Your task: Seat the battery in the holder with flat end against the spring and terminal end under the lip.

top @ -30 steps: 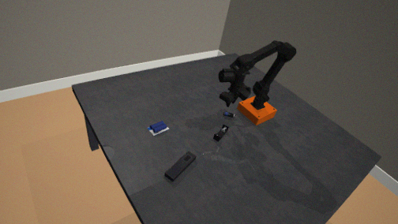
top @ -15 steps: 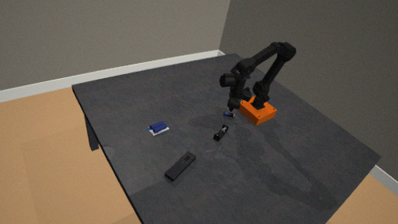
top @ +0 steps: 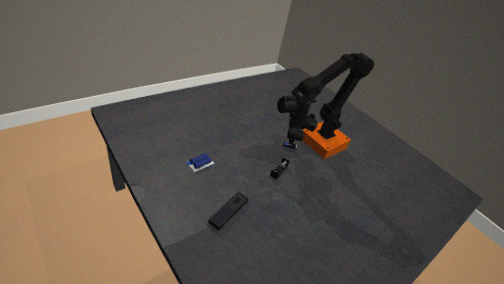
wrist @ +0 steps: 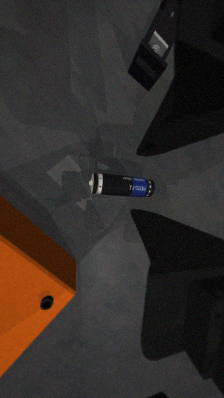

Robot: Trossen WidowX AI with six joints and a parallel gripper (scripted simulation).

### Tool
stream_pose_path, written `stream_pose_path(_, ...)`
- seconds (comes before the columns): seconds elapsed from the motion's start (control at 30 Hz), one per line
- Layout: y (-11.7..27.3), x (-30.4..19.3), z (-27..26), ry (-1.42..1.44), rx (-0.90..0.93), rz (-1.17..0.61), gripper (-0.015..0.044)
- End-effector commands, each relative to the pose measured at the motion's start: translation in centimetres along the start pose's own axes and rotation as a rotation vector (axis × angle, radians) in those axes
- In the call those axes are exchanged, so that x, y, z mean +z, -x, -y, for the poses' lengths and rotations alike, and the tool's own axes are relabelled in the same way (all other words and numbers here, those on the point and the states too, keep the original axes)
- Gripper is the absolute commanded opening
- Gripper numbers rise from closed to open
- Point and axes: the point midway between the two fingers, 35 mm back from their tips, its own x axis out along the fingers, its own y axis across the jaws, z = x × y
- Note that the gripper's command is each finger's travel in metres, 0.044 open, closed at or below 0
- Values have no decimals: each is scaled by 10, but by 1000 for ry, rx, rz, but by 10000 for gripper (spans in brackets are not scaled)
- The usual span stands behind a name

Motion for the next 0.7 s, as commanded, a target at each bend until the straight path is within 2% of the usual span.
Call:
stream_pose_path(0.0, -10, 1, -1, 5, 10, 9, 231)
stream_pose_path(0.67, -38, 3, -3, 5, 10, 10, 231)
